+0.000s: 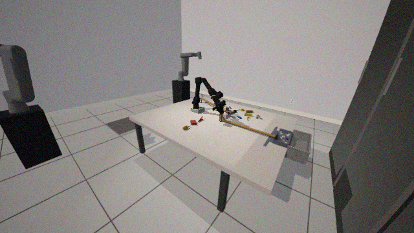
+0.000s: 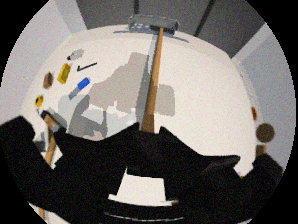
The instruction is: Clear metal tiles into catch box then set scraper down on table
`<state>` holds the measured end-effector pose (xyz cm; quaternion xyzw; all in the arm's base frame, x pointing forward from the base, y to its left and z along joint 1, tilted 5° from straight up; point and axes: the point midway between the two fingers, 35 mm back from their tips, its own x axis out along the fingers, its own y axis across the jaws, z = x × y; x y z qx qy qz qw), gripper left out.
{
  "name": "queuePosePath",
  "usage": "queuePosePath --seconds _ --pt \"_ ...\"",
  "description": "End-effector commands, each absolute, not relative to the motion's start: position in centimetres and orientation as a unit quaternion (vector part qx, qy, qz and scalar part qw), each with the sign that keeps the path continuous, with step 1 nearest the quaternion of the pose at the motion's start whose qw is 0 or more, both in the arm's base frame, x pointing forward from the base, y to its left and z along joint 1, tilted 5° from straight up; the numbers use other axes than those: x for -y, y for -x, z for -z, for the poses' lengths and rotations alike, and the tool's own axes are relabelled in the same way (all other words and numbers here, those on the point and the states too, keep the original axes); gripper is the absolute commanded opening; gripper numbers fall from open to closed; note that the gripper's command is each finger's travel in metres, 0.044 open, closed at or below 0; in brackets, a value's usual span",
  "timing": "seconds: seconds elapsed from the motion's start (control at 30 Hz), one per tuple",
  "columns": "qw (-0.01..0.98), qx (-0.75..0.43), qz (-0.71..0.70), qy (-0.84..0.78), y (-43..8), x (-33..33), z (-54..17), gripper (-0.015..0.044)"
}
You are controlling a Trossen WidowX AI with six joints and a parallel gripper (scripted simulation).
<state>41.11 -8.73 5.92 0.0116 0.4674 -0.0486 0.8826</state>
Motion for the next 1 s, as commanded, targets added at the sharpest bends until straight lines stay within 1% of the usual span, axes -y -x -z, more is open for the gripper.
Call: queuePosePath --seconds 0.0,0.97 --pt "0.885 -0.463 0.052 -0.011 -41.9 8.9 -6.3 0.0000" --pt "0.886 -0.461 0.052 -0.011 -46.5 9.3 -6.6 0.0000"
